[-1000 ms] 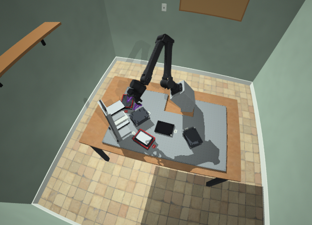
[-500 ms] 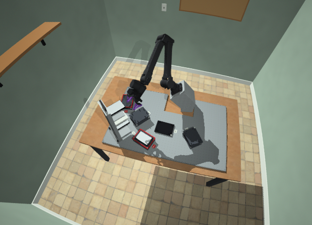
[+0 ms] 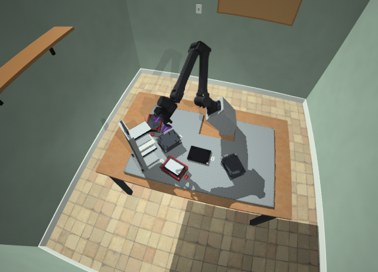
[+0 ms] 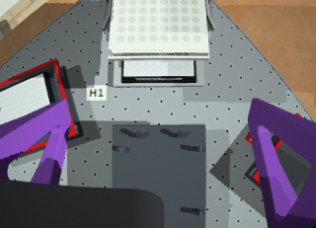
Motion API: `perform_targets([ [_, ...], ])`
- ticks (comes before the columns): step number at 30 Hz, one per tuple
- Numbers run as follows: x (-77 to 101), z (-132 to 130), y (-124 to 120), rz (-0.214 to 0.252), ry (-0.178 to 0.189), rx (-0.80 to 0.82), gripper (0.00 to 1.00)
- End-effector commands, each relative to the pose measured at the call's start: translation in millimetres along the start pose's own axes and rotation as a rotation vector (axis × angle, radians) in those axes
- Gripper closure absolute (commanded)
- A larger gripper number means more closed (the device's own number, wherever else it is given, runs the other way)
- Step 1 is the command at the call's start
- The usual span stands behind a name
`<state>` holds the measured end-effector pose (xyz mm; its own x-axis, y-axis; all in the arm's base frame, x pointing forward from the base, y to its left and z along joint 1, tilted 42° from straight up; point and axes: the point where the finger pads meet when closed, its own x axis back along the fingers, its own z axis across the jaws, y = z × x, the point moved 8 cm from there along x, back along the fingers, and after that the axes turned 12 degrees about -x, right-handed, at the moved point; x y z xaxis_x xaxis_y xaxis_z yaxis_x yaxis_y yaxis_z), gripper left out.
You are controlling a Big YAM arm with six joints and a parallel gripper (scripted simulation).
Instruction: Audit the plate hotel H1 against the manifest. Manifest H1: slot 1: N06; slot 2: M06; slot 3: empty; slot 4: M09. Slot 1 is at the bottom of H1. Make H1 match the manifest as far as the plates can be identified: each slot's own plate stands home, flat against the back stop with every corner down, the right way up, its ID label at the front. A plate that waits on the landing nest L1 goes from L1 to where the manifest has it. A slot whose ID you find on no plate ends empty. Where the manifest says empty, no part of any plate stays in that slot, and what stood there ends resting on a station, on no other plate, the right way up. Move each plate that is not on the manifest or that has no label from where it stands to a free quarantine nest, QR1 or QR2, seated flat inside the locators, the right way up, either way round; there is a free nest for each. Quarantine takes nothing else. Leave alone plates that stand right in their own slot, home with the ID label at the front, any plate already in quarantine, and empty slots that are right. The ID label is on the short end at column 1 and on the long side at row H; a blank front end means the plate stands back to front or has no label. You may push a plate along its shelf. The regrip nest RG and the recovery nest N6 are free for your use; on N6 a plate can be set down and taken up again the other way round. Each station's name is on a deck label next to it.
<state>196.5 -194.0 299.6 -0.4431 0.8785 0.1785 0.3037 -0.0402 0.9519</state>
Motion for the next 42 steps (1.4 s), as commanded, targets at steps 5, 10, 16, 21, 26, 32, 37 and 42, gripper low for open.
perform_targets([
  [5,8.7,-0.6,2.8,-0.020,0.009,0.006,0.00],
  [10,14.7,-0.9,-3.0,-0.021,0.012,0.003,0.00],
  [16,21.5,-2.4,-10.1,-0.020,0.012,-0.001,0.00],
  [21,24.5,-4.2,-13.9,-0.019,0.008,-0.004,0.00],
  [26,20.7,-2.1,-16.7,-0.005,0.010,0.003,0.00],
  [32,21.7,-2.8,-15.6,-0.011,0.009,0.000,0.00],
  [37,21.7,-2.8,-15.6,-0.011,0.009,0.000,0.00],
  [42,21.7,-2.8,-15.6,-0.011,0.009,0.000,0.00],
])
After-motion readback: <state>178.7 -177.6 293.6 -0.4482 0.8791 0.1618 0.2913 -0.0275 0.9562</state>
